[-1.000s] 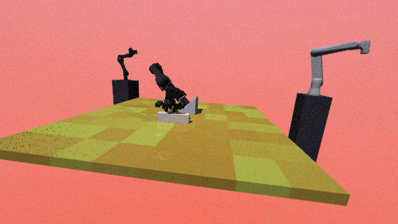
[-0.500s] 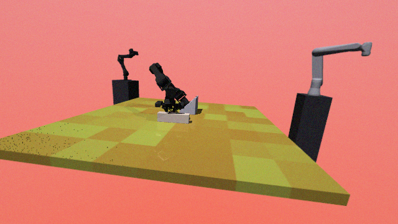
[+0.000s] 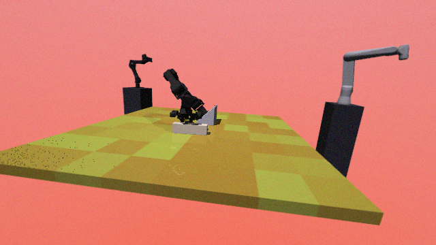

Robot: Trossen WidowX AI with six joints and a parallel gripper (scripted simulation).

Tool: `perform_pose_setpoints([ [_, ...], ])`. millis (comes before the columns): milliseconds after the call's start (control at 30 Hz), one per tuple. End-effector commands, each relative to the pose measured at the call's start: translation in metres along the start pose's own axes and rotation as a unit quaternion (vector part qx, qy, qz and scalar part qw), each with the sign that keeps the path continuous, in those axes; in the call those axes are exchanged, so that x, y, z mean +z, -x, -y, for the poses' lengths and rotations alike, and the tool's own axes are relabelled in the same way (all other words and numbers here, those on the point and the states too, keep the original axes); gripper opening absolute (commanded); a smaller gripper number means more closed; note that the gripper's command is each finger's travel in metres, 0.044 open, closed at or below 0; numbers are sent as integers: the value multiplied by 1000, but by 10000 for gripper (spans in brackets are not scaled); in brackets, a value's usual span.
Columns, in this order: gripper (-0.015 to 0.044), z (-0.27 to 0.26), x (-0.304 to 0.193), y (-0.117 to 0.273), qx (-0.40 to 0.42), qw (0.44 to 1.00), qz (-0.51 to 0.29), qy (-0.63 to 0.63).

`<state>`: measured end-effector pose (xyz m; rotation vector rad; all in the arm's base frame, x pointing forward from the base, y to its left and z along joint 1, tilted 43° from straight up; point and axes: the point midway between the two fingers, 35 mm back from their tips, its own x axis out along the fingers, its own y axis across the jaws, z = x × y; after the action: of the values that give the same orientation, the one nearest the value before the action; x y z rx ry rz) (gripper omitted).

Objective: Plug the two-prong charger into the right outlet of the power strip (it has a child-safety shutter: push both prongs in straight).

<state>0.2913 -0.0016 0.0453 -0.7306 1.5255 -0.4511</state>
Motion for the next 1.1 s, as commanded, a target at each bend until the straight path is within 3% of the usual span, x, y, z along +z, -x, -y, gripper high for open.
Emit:
perform_pose_setpoints([
  [0, 0, 2, 8, 2, -1, 1000, 13, -7],
  [600, 0, 0, 0, 0, 2, 1000, 0, 0],
  [1067, 367, 0, 0, 0, 2, 1000, 0, 0],
])
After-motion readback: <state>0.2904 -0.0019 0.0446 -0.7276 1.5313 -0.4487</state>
